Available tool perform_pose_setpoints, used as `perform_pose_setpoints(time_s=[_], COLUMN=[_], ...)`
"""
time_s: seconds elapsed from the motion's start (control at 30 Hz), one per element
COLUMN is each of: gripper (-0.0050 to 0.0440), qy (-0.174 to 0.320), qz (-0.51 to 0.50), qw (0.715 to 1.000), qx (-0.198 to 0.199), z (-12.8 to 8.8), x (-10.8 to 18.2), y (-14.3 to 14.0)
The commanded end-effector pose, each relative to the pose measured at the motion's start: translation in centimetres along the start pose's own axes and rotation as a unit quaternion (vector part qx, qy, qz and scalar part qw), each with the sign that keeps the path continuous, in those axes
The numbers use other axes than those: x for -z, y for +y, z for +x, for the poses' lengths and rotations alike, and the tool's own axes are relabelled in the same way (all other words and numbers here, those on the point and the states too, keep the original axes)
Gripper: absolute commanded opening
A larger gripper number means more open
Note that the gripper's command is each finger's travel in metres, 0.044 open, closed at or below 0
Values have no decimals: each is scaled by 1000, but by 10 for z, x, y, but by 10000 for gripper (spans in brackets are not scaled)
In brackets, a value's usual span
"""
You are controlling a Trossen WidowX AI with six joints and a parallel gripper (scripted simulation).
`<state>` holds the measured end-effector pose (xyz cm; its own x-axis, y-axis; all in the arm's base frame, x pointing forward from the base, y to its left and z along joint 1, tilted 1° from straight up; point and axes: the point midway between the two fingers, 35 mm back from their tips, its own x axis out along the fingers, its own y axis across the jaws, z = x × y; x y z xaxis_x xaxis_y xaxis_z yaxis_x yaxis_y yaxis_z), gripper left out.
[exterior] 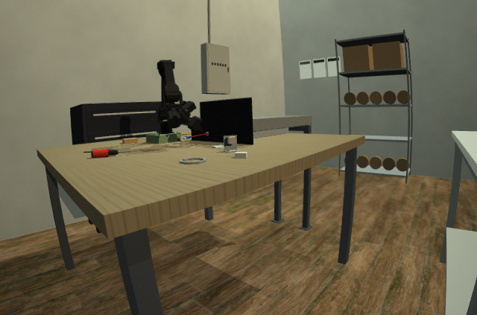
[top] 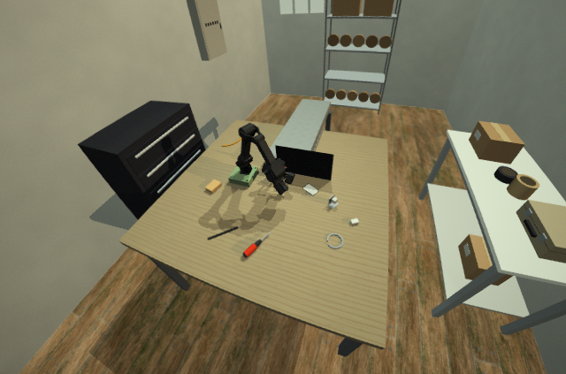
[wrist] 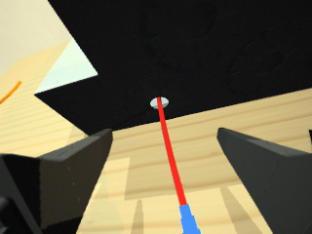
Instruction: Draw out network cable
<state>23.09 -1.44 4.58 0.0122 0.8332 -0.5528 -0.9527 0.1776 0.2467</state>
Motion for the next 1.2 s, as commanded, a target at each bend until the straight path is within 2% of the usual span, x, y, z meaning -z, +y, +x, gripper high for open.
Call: perform_pose_setpoints(time_s=[0.0, 0.27, 0.33, 0.37, 0.53, 0.83, 0.9, 0.93, 1.0, 1.17], gripper=[440, 440, 440, 440, 440, 440, 440, 440, 440, 440], qy=[55, 113, 113, 118, 157, 190, 190, 188, 195, 197], qz=[60, 178, 178, 222, 283, 404, 404, 443, 460, 528], qw=[997, 977, 977, 967, 944, 883, 883, 863, 847, 796], qx=[8, 31, 31, 34, 72, 143, 143, 155, 183, 220], z=[-5, -7, -7, -6, -12, -18, -18, -18, -22, -22], x=[-4, -5, -5, -4, -8, -14, -14, -14, -18, -19], y=[-4, -7, -7, -5, -12, -19, -19, -18, -22, -20])
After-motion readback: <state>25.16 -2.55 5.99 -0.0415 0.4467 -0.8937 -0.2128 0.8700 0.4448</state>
